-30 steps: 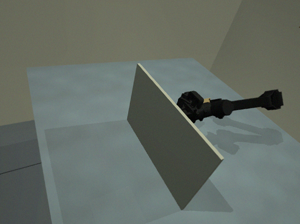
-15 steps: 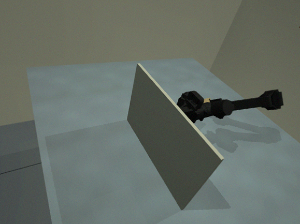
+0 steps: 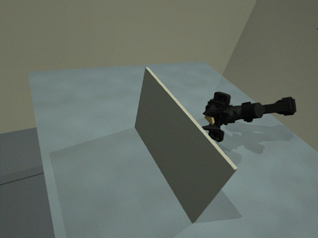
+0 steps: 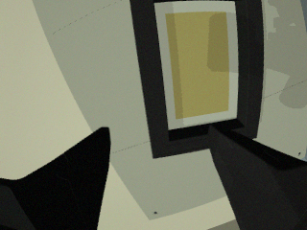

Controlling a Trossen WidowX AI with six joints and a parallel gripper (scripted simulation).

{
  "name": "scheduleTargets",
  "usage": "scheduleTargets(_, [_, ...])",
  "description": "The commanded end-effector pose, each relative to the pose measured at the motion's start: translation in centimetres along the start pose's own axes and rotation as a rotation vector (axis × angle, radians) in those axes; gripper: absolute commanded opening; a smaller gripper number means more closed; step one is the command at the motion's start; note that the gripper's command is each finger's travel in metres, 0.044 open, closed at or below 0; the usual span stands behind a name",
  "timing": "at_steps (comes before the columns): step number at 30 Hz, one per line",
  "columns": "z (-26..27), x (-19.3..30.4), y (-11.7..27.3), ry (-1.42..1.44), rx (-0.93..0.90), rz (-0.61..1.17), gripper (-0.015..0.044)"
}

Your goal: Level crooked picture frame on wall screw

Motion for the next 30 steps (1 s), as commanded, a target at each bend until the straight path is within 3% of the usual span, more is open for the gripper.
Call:
scheduleTargets(1, [0.1,0.0,0.1,0.0,0.0,0.0,0.026])
scheduleTargets(13, [3.2,1.4,8.5,-0.027,0.01,-0.017,0.026])
scheduleTargets(30, [3.2,1.4,8.6,-0.027,0.01,-0.018,0.026])
Point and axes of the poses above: the point midway between the two fingers, 35 mm back from their tips, its own y axis back along the fingers, its own z axis across the jaws, x = y × z, the point moved 2 cm from there along y, back along the fingers, and after that the axes turned 9 degrees about -y, right-handed, at the moved point
